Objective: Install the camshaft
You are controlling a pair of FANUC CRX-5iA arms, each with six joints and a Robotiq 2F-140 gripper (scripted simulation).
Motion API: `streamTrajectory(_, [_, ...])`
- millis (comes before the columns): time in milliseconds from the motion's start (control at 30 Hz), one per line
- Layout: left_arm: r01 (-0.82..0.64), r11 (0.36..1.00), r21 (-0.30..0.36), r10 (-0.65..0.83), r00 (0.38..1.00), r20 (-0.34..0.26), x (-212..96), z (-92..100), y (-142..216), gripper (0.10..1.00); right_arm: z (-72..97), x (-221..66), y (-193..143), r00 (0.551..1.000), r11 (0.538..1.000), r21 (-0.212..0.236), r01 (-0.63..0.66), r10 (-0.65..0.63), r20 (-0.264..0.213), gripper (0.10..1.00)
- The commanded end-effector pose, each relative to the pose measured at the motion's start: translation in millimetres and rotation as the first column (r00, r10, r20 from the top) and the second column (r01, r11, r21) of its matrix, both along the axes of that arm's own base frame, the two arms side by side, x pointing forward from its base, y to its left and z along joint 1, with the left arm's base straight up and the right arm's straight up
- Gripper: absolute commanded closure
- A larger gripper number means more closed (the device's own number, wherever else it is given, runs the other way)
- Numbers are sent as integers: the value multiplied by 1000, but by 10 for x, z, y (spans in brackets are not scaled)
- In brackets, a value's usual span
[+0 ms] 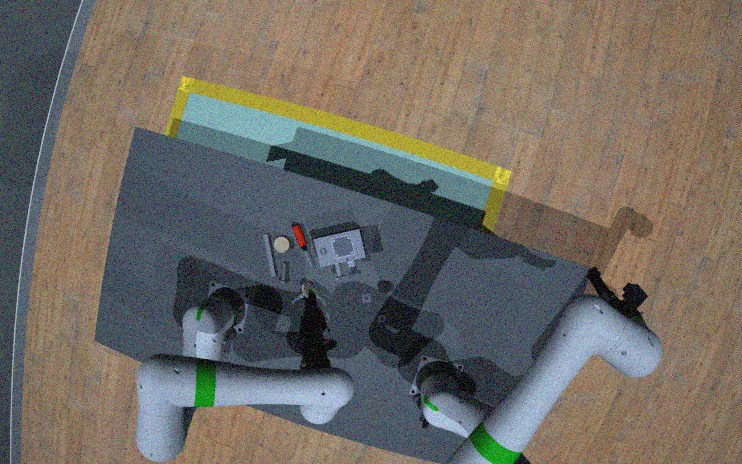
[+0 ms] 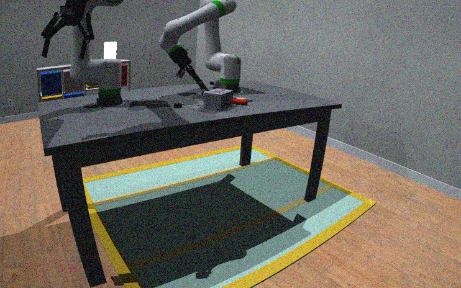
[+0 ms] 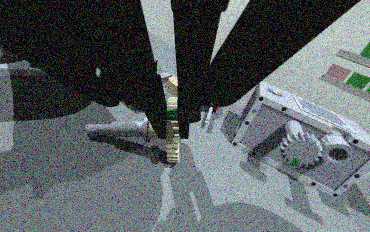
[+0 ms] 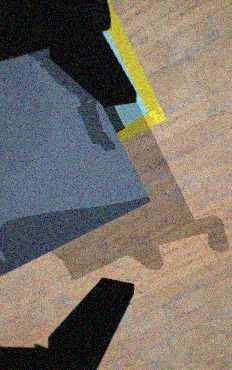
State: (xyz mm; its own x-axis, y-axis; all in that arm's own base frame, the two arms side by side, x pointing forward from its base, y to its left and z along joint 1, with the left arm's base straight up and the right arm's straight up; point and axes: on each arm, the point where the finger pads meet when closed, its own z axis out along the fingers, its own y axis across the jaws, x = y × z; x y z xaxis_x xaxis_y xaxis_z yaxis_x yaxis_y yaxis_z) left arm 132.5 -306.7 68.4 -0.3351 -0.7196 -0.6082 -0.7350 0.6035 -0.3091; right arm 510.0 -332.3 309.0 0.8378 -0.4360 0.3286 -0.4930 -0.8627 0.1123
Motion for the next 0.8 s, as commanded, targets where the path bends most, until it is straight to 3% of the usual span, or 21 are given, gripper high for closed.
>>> streamTrajectory(0, [0,1000,-1,0,1000,0,0,7,-3,956,13,2,-3,1000,1000,-1,0,0,2,98])
streamTrajectory(300, [0,1000,-1,0,1000,0,0,64,-3,956,13,2,-3,1000,1000,-1,0,0,2,98])
streamTrajectory(767, [0,1000,-1,0,1000,0,0,347,-3,956,13,2,-3,1000,1000,-1,0,0,2,98])
